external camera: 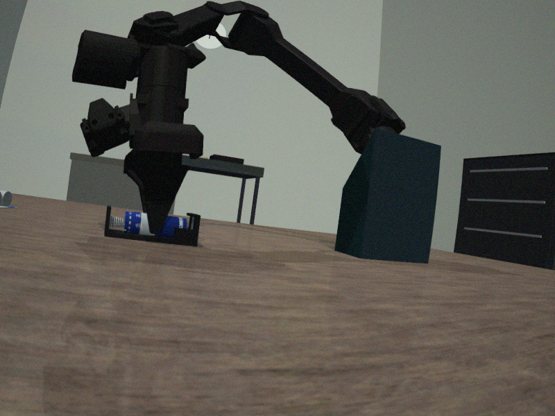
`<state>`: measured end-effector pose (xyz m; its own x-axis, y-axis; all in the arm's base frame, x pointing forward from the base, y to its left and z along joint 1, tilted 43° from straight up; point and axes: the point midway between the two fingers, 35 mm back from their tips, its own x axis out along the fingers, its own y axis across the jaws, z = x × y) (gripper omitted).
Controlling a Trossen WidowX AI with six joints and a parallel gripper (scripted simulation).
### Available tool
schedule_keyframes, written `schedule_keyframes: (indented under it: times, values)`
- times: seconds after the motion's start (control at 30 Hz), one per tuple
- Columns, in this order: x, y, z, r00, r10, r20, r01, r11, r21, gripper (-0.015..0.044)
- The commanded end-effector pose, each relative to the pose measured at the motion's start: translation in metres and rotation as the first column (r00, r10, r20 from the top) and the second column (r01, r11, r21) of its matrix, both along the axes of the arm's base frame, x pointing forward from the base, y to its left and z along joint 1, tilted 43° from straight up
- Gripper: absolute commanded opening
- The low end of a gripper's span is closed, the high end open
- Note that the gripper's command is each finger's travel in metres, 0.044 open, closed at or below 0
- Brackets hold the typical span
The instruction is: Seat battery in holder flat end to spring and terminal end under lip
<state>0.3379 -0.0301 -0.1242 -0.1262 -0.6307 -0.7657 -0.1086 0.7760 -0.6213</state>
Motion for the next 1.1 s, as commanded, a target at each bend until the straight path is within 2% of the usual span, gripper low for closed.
schedule_keyframes:
  times: [0.0,0.7,0.83,1.07]
  values:
    - [-0.0018,-0.0009,0.0006,1.0,0.005,0.003,-0.005,1.0,-0.003,0.0075]
    - [-0.007,-0.0016,0.0013,1.0,0.009,0.007,-0.009,1.0,0.003,0.0075]
    - [-0.007,-0.0016,0.0013,1.0,0.009,0.007,-0.009,1.0,0.003,0.0178]
    - [-0.0062,0.0055,0.0085,1.0,0.007,0.009,-0.007,1.0,0.004,0.0178]
